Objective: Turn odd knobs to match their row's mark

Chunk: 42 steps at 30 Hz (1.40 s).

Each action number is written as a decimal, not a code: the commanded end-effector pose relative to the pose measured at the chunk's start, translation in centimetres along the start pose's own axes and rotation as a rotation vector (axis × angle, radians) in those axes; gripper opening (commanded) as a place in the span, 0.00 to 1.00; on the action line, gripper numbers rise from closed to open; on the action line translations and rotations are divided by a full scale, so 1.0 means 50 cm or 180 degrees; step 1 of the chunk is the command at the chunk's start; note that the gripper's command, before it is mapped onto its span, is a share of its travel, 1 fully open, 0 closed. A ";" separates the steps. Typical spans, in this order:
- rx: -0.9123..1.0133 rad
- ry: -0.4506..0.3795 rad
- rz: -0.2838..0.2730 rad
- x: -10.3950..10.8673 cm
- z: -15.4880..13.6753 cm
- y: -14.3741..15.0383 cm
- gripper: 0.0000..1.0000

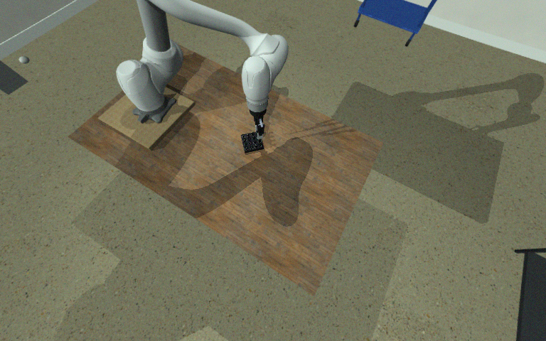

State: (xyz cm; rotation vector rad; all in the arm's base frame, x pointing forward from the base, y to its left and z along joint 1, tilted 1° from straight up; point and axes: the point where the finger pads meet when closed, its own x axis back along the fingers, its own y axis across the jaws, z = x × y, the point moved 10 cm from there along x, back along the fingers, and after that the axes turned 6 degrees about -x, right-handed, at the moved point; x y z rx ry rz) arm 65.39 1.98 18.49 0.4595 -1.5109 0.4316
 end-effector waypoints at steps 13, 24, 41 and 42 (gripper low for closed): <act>0.0000 -0.0001 0.0000 0.000 0.000 0.000 0.12; 0.0000 -0.0001 0.0000 0.000 0.000 0.000 0.12; 0.0000 0.0000 0.0000 -0.017 0.000 0.000 0.12; 0.0000 0.0000 0.0000 -0.019 0.000 0.000 0.12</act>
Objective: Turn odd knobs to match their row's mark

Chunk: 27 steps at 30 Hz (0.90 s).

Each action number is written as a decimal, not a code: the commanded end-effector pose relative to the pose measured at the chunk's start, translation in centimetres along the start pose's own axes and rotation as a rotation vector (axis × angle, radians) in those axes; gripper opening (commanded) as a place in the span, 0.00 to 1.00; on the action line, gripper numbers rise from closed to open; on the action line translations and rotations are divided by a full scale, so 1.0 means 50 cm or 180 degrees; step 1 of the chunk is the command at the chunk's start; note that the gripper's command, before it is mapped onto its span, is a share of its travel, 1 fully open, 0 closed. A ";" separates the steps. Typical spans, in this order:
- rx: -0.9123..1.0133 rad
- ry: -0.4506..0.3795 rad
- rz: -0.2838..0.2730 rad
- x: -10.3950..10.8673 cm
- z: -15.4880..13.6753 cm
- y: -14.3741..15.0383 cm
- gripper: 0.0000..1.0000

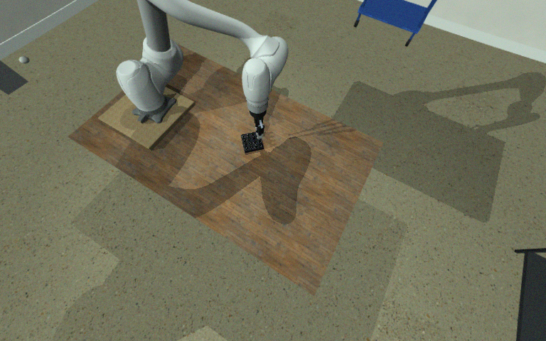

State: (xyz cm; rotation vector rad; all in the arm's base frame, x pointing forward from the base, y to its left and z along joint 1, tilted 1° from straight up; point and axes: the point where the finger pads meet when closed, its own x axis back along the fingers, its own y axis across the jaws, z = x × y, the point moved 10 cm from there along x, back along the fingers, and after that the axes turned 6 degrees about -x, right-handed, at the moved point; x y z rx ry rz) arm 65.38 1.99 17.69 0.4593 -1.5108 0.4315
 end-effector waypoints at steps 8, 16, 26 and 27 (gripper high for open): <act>0.0000 -0.0001 0.0000 -0.018 0.000 0.000 0.12; 0.0000 -0.0001 0.0000 -0.040 0.000 0.000 0.12; 0.0000 -0.0001 0.0000 -0.058 0.000 0.000 0.12; 0.0000 -0.0001 0.0000 -0.060 0.000 0.000 0.12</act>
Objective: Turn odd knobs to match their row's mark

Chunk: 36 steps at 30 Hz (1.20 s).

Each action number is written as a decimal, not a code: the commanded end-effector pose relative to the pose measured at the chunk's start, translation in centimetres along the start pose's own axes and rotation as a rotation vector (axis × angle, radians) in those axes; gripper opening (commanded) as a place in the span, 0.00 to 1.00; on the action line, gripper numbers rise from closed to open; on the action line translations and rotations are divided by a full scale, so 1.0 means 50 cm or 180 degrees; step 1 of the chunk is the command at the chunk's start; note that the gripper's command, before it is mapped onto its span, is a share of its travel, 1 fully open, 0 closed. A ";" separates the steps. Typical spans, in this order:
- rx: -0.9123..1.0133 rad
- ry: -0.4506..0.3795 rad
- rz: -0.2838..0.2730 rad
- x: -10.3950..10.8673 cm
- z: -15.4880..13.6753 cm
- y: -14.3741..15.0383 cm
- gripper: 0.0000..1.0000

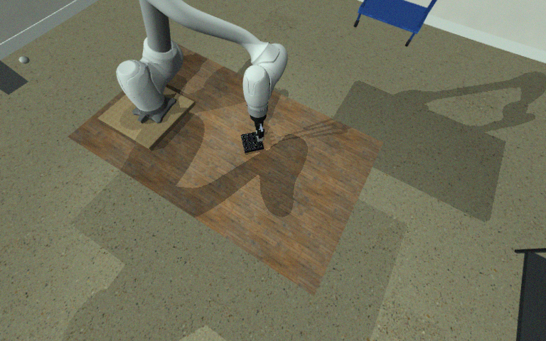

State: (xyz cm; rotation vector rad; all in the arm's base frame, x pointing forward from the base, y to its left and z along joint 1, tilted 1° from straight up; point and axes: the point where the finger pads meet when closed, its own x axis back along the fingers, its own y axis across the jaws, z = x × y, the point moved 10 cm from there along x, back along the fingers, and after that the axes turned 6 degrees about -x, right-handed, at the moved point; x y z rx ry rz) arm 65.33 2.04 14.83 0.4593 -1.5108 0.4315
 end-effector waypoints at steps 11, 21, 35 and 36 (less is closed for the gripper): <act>0.0000 -0.0001 0.0000 -0.014 0.000 0.000 0.12; 0.0000 -0.0001 0.0000 -0.014 0.000 0.000 0.12; 0.0000 -0.0001 0.0000 -0.014 0.000 0.000 0.12; 0.0000 -0.0001 0.0000 -0.014 0.000 0.000 0.12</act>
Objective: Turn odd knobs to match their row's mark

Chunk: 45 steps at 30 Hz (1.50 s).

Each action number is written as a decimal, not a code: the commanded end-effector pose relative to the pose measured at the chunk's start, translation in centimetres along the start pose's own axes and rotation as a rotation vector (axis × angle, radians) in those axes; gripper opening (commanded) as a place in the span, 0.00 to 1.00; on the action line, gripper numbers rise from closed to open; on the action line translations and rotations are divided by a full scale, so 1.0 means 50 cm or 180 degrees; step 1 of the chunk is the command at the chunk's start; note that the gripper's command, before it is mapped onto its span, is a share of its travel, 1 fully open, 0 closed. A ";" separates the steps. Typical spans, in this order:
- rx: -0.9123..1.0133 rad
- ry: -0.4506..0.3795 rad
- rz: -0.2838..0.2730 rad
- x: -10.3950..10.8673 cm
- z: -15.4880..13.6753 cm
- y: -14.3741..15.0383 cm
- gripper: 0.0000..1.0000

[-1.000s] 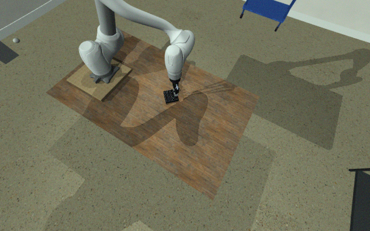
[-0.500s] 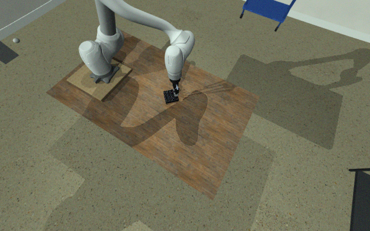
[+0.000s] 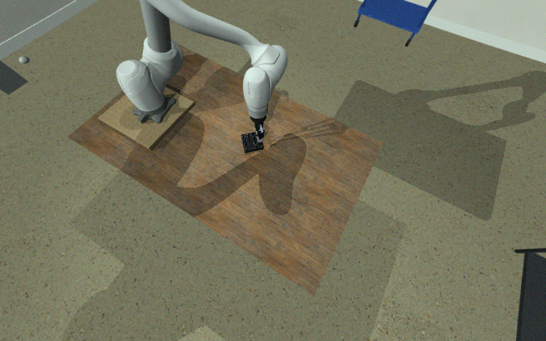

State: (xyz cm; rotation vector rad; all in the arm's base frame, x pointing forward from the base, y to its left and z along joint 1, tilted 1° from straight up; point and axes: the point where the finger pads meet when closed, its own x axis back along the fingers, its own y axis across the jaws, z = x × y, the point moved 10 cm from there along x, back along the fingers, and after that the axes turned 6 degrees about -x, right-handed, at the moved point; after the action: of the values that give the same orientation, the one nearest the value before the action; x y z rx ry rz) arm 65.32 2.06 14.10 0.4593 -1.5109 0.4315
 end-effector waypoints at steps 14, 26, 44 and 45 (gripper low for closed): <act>0.0000 -0.0001 0.0000 0.000 0.000 0.000 0.12; 0.0000 -0.0001 0.0000 -0.004 0.000 0.000 0.12; 0.0000 -0.0001 0.0000 -0.027 0.000 0.000 0.12; 0.0000 -0.0001 0.0000 -0.027 0.000 0.000 0.12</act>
State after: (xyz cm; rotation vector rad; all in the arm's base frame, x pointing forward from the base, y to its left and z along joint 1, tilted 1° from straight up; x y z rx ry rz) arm 65.29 2.07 12.77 0.4593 -1.5108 0.4316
